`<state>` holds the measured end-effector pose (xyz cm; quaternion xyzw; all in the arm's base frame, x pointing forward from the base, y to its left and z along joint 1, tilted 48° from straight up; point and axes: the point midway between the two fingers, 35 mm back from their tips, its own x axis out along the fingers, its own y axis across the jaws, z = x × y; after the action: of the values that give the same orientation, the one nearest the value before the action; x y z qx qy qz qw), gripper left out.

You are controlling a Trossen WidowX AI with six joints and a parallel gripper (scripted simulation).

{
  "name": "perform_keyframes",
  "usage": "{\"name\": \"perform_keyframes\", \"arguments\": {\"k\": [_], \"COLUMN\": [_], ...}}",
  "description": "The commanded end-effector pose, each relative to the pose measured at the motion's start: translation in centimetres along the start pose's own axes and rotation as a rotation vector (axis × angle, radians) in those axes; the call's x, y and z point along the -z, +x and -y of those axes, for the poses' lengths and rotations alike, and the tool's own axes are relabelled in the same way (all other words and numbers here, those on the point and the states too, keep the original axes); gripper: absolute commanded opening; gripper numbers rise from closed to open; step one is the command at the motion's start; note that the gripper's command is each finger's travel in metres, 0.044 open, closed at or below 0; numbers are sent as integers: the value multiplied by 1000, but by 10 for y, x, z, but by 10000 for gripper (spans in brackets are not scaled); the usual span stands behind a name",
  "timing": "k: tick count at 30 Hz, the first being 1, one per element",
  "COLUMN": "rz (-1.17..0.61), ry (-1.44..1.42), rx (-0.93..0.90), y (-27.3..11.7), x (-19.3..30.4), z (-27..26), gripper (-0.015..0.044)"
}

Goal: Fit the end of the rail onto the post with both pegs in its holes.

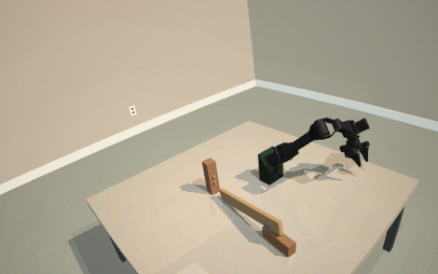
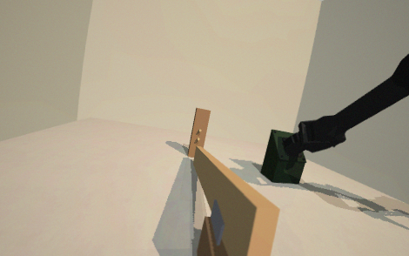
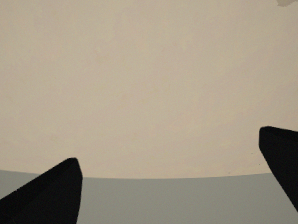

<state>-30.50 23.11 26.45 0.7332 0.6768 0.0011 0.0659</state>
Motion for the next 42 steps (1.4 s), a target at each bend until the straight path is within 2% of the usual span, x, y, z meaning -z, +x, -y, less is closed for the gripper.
{"name": "perform_keyframes", "arguments": {"k": [1, 7, 23, 31, 42], "rz": [1, 42, 29, -35, -159], "ry": [1, 62, 602, 851, 1119], "rx": [-1, -55, -258, -353, -481], "y": [1, 39, 134, 162, 180], "x": [0, -3, 32, 48, 61], "z": [0, -19, -131, -199, -301], "gripper": [426, 440, 440, 440, 440]}}
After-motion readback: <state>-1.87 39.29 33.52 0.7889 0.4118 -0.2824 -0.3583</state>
